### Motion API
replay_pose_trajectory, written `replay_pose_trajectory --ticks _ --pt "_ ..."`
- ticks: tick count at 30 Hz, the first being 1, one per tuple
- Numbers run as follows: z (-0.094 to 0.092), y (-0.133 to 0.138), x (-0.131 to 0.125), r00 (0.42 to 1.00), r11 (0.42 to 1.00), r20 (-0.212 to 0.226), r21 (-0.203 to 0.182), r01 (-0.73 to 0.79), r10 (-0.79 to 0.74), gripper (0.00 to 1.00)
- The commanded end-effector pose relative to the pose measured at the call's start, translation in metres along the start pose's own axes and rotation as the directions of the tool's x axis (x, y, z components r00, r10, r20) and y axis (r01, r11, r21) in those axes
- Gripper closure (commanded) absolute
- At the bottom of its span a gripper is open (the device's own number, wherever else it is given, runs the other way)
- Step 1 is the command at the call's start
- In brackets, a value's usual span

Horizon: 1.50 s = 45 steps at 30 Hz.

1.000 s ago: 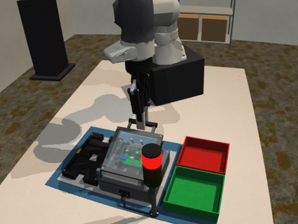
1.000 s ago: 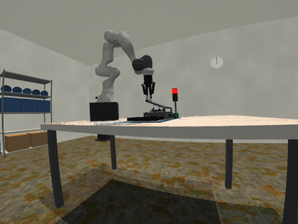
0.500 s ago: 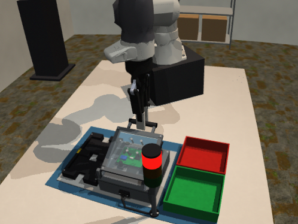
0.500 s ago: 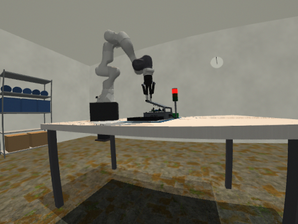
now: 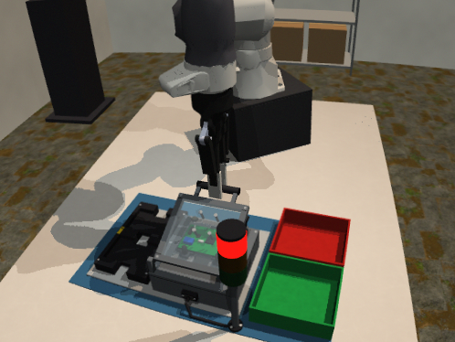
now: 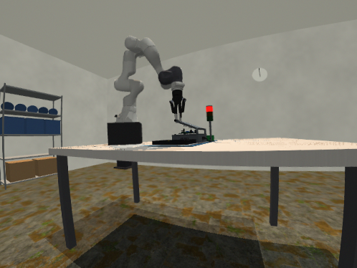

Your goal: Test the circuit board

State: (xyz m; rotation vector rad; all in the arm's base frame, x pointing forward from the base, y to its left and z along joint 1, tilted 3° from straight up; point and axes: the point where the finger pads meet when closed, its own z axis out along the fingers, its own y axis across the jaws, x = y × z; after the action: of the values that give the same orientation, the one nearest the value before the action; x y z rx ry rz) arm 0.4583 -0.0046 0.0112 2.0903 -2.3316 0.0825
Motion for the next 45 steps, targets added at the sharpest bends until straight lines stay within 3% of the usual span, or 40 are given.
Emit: replay_pose_trajectory --ticks 1,24,25,45 --pt "0.0012 0.0008 -0.0005 1.000 1.000 0.001 0.001 -0.004 0.004 0.84" --pt "0.0015 0.0010 -0.0005 1.000 1.000 0.001 0.001 -0.004 0.004 0.84" --pt "0.0015 0.0010 -0.0005 1.000 1.000 0.001 0.001 -0.004 0.004 1.00" --pt "0.0015 0.0010 -0.0005 1.000 1.000 0.001 0.001 -0.004 0.004 1.00"
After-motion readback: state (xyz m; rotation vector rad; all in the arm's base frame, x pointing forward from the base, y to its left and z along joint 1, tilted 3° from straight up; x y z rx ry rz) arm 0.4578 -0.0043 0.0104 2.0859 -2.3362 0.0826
